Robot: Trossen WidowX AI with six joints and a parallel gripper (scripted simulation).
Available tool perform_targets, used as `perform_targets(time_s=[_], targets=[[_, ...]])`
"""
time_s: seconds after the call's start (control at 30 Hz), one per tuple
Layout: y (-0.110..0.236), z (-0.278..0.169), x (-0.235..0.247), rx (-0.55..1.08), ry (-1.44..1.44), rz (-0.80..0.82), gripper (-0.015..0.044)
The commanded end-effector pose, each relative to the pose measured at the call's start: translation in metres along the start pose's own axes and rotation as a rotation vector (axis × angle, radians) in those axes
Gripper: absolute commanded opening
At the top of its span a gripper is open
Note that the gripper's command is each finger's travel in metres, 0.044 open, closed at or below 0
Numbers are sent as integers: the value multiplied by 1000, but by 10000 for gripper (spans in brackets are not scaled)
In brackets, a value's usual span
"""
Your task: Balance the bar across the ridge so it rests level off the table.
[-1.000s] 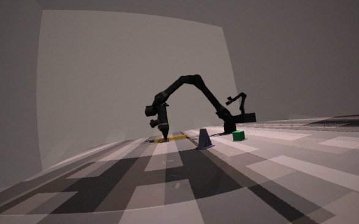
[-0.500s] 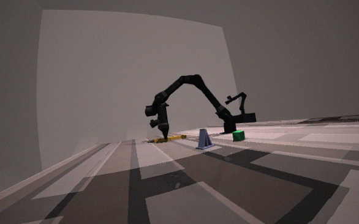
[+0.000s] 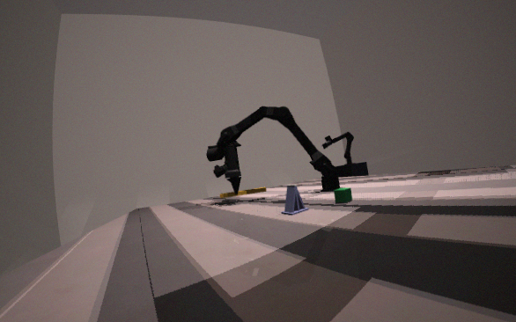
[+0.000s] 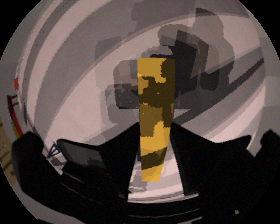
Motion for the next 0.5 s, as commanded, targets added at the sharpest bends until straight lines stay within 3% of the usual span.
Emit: perform_targets(time_s=[0.0, 0.47], targets=[[11, 2, 0, -5, -1, 1, 0], [47, 1, 0, -5, -3, 2, 0]])
Point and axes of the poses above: the point midway between the two fingers, 35 mm back from their tips, its own y axis back along the fingers, its own x axis across the jaws, z = x × y, the point moved 7 cm from there along y, back along the fingers, and after that the axes turned 3 degrees about -y, right-handed, at the moved point
